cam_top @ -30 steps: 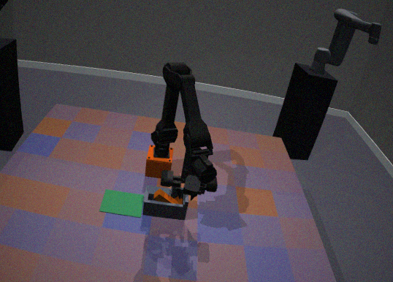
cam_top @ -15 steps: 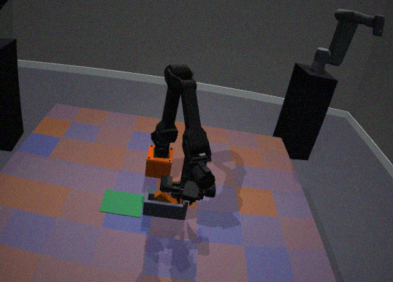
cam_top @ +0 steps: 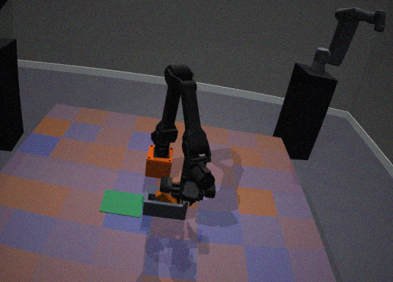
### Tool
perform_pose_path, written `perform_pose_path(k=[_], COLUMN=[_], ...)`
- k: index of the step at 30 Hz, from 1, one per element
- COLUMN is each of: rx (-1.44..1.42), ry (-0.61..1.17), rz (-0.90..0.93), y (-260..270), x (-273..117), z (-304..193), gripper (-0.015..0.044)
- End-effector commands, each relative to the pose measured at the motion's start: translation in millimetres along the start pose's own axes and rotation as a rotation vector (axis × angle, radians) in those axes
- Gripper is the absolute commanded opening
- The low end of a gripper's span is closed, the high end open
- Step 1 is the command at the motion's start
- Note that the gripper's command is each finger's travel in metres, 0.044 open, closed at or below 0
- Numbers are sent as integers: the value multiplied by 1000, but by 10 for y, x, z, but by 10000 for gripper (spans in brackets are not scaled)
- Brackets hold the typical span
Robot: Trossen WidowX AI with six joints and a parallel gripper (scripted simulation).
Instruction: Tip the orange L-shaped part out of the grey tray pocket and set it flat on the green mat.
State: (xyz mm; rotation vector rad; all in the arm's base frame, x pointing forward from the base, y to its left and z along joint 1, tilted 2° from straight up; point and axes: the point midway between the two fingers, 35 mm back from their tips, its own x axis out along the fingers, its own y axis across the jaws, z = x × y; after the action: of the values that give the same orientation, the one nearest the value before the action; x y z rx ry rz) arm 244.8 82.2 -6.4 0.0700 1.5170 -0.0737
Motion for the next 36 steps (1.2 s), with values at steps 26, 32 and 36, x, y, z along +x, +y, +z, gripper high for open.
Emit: perform_pose_path(k=[26, 32, 36], rx=[-2, -2, -2], ry=[3, 3, 3], rz=[-5, -5, -5], y=[66, -7, -7], x=[-639, -1078, -1078], z=[35, -7, -7], gripper=[180, 180, 180])
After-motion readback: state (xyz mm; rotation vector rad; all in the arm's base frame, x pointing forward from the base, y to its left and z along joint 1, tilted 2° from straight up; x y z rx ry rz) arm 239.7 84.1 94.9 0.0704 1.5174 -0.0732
